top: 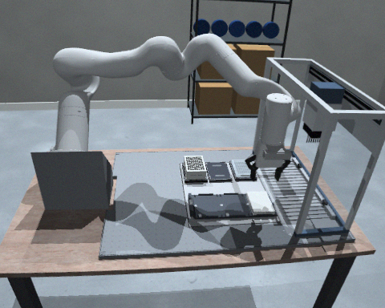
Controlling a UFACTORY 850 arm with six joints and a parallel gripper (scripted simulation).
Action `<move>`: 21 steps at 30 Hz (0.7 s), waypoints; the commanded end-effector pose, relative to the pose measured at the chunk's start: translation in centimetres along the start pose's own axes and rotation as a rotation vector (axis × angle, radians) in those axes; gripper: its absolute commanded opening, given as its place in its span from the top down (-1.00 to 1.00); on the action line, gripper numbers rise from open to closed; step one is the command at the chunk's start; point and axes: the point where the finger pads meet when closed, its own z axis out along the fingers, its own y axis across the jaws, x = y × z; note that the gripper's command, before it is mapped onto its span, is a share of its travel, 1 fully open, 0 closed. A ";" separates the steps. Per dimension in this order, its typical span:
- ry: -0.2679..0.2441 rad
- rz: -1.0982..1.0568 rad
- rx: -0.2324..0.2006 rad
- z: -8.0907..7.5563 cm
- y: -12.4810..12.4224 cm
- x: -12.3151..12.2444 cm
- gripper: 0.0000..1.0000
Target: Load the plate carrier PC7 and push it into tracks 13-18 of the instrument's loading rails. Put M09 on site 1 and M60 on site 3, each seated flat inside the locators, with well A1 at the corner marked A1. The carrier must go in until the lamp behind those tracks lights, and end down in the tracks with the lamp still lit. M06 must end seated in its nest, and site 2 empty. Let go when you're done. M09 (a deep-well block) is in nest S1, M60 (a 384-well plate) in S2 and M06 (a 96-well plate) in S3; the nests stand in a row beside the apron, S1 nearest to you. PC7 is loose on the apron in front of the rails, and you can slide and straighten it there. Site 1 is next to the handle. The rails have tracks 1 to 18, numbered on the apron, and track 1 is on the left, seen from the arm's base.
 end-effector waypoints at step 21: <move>0.000 -0.029 0.001 -0.6 3.1 -3.2 -1.00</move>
